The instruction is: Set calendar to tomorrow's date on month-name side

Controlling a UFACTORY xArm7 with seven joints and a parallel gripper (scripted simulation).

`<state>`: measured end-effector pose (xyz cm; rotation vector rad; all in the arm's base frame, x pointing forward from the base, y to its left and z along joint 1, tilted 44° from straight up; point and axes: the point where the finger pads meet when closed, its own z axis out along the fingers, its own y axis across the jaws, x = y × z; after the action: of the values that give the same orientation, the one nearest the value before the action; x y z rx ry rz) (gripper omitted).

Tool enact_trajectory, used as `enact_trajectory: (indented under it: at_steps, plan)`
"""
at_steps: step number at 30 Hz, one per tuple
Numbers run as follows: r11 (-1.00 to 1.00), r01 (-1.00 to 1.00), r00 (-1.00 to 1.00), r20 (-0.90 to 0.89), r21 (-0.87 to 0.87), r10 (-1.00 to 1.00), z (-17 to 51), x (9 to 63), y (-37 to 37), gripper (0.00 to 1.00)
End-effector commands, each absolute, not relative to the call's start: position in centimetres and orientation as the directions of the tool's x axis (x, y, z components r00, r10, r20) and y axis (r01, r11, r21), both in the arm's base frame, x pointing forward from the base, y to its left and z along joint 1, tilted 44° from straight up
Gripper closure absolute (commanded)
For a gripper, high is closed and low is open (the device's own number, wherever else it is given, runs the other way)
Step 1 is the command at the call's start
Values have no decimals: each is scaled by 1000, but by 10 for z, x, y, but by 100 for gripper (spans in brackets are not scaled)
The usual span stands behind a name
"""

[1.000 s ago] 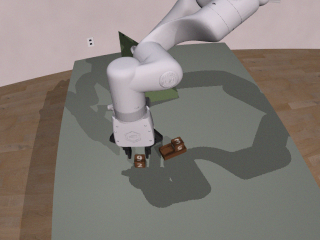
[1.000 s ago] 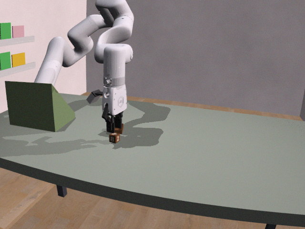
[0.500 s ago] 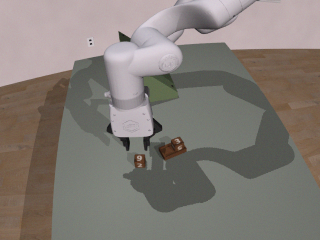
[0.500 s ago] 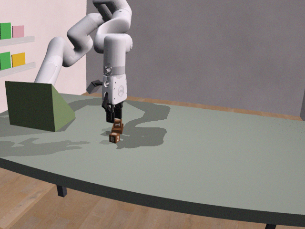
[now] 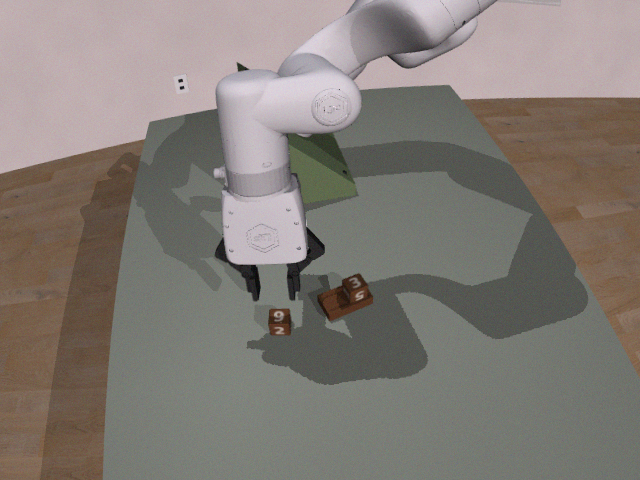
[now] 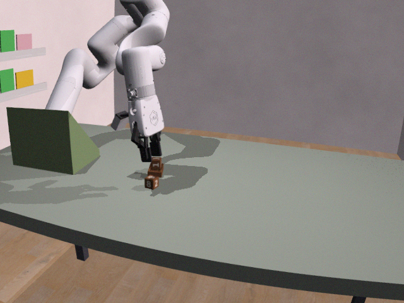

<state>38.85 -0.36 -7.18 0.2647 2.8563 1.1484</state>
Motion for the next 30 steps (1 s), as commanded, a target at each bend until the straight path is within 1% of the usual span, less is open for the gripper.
enact_trajectory:
  at_steps: [1, 9, 24, 30]
  plan:
    - [714, 134, -967, -68, 687, 246, -71, 389, -5, 53]
    - [714, 135, -960, -87, 687, 265, -71, 385, -5, 53]
    - [713, 133, -859, -278, 688, 429, -72, 382, -4, 53]
    - [717, 136, -850, -291, 684, 439, -72, 378, -3, 53]
